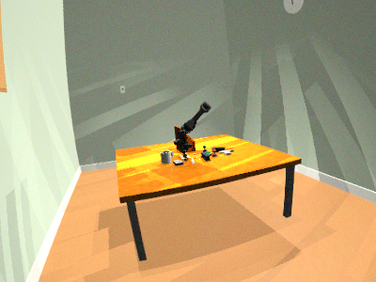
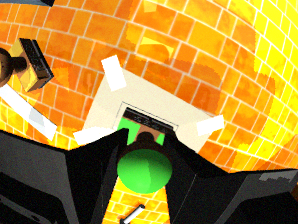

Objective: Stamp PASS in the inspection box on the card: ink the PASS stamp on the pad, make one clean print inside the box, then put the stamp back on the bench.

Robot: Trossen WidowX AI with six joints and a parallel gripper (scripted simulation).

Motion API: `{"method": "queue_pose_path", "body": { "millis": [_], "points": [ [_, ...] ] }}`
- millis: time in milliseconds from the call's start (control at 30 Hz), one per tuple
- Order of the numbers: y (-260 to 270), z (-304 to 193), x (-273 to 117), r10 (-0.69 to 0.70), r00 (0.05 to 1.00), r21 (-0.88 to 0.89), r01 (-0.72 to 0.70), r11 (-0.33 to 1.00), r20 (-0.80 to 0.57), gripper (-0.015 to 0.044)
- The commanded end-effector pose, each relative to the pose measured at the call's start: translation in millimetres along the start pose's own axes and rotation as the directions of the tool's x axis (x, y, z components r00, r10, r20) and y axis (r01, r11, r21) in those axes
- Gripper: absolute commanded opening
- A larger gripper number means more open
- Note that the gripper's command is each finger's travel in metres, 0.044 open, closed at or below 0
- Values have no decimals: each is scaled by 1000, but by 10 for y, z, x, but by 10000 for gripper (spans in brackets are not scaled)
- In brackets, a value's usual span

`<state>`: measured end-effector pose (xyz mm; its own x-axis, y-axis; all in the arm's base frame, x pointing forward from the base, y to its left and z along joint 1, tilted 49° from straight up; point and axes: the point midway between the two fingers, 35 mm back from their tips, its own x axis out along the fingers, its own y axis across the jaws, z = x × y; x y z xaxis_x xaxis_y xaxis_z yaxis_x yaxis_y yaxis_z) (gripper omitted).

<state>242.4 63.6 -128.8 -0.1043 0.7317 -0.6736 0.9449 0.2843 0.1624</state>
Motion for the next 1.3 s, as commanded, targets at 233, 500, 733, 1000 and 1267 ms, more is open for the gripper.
{"method": "queue_pose_path", "body": {
  "millis": [233, 500, 733, 1000, 1267],
  "points": [
    [9, -10, 16, 1, 1000, -3, -1, 1000, -3, 0],
    [9, -10, 16, 1, 1000, -3, -1, 1000, -3, 0],
    [9, -10, 16, 1, 1000, -3, -1, 1000, -3, 0],
    [9, -9, -6, 1, 1000, -3, -1, 1000, -3, 0],
    [9, -7, -45, 1, 1000, -3, -1, 1000, -3, 0]
  ]
}}
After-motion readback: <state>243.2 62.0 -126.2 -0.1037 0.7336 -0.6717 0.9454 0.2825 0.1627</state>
